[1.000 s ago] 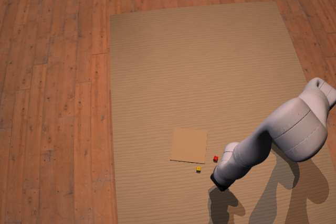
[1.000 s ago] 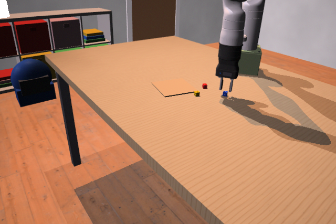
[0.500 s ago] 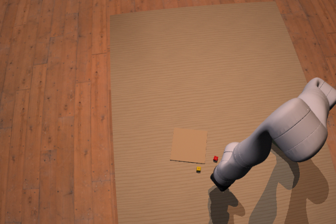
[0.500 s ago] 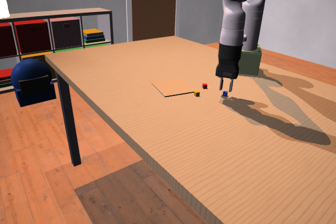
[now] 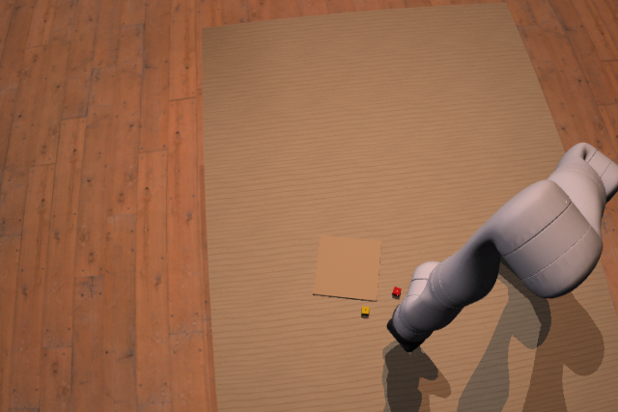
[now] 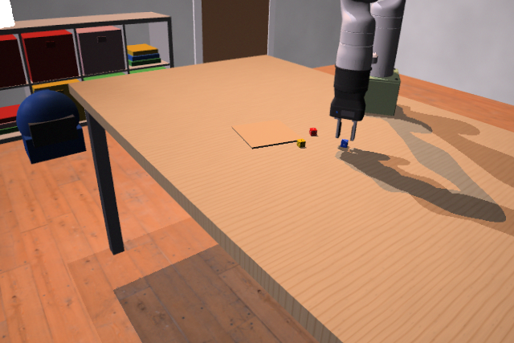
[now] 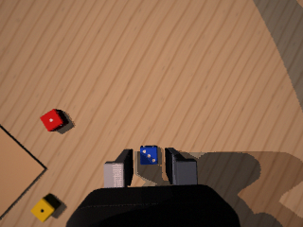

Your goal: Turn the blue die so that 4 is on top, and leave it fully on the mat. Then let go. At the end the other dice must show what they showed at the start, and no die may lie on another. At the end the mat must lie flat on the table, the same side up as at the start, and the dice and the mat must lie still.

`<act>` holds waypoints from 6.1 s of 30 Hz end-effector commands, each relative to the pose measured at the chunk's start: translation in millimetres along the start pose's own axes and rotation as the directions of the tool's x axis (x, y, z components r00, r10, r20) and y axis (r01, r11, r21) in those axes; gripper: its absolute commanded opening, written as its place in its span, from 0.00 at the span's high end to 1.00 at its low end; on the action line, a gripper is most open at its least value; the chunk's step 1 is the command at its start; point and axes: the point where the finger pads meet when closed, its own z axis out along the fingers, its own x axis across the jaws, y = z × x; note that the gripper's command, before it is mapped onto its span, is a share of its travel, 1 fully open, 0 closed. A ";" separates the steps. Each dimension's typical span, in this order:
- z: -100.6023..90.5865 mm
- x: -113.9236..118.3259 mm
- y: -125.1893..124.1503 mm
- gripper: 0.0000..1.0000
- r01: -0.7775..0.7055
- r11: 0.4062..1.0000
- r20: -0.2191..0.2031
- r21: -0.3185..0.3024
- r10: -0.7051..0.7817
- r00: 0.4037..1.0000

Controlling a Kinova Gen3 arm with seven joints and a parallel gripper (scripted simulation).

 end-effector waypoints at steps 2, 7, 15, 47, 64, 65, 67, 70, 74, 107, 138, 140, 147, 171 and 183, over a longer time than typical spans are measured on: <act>-0.4 0.0 0.5 0.36 0.000 1.000 0.000 -0.001 0.000 1.000; -0.4 0.0 0.5 0.36 0.000 1.000 0.000 -0.001 0.000 1.000; 2.0 0.0 0.5 0.36 0.000 1.000 0.000 -0.001 0.000 1.000; 19.6 0.0 0.5 0.36 0.000 1.000 0.000 -0.001 0.000 1.000; 19.6 0.0 0.5 0.36 0.000 1.000 0.000 -0.001 0.000 1.000; 19.6 0.0 0.5 0.36 0.000 1.000 0.000 -0.001 0.000 1.000; 19.6 0.0 0.5 0.36 0.000 1.000 0.000 -0.001 0.000 1.000; 19.6 0.0 0.5 0.36 0.000 1.000 0.000 -0.001 0.000 1.000; 19.6 0.0 0.5 0.36 0.000 1.000 0.000 -0.001 0.000 1.000; 19.6 0.0 0.5 0.66 0.000 1.000 0.000 -0.001 0.000 1.000; -66.2 0.0 0.4 0.66 0.000 1.000 0.000 -0.001 0.000 1.000; -72.3 0.0 0.4 0.66 0.000 1.000 0.000 -0.001 0.000 1.000; -79.9 0.0 0.4 0.66 0.000 1.000 0.000 -0.001 0.000 1.000; -78.9 -44.7 12.4 0.66 0.121 0.993 -0.002 -0.001 -0.121 0.993; -77.3 -141.7 20.6 0.66 0.346 0.938 -0.002 -0.001 -0.346 0.938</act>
